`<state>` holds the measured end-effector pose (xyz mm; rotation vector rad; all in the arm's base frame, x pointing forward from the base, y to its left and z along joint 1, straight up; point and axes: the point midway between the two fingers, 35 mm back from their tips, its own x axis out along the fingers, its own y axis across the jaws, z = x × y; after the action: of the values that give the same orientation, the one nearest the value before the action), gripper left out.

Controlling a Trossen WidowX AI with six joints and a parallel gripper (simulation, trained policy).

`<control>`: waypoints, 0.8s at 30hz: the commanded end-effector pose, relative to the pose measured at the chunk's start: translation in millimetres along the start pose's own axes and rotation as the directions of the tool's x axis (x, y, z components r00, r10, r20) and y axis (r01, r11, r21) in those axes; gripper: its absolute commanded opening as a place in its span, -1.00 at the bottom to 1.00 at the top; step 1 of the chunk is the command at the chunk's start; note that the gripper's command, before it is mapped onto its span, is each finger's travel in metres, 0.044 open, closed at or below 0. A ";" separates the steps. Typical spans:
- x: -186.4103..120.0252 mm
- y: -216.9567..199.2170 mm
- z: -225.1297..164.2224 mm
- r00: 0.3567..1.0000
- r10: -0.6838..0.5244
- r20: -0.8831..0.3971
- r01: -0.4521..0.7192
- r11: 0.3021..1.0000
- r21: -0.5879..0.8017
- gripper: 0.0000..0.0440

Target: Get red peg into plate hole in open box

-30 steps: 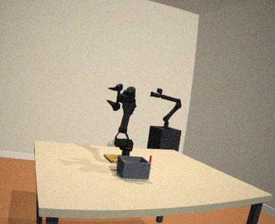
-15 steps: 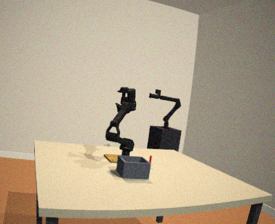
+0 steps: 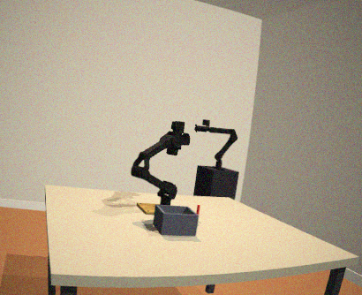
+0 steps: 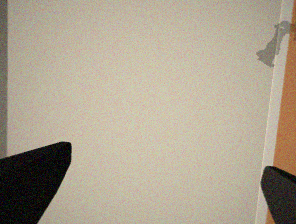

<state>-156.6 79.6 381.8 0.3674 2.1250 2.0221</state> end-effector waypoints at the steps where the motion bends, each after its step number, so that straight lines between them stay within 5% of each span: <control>1: 2.4 -11.8 27.7 0.992 -0.036 0.118 0.034 0.999 0.023 1.00; 12: -15.7 -41.0 107.4 0.876 -0.152 0.458 0.123 0.988 0.092 1.00; 24: -70.2 -74.8 175.2 0.612 -0.311 0.727 0.208 0.950 0.231 1.00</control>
<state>-57.0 215.4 303.9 0.7126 1.6682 1.3062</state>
